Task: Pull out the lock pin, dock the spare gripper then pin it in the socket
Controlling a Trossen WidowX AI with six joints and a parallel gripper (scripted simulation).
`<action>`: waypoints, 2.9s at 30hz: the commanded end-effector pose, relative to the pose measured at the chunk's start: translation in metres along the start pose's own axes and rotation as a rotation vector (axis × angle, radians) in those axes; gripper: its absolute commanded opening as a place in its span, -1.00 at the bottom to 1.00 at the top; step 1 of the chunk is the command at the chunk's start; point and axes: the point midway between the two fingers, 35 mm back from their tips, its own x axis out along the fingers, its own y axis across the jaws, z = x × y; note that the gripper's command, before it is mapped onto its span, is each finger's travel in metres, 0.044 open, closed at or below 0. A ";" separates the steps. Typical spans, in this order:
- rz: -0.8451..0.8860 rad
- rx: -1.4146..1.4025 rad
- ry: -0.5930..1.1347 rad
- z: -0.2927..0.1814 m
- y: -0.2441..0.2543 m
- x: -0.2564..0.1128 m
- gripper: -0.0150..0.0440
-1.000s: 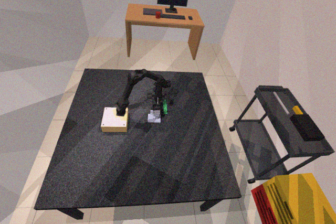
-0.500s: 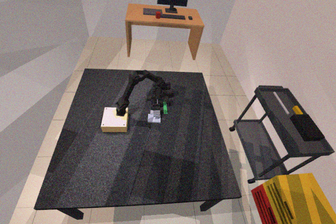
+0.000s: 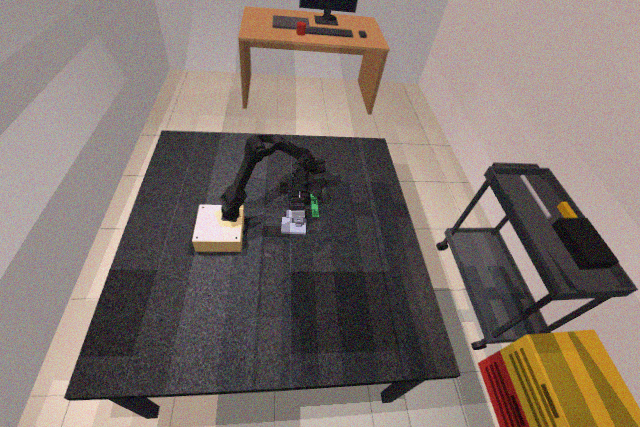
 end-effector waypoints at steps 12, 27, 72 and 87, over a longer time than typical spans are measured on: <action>0.002 0.000 -0.004 -0.010 0.000 0.002 -0.49; 0.007 -0.001 -0.004 -0.020 0.000 0.005 -0.49; 0.023 -0.005 -0.004 -0.049 0.001 0.012 -0.49; 0.026 -0.004 -0.002 -0.048 0.001 0.012 0.19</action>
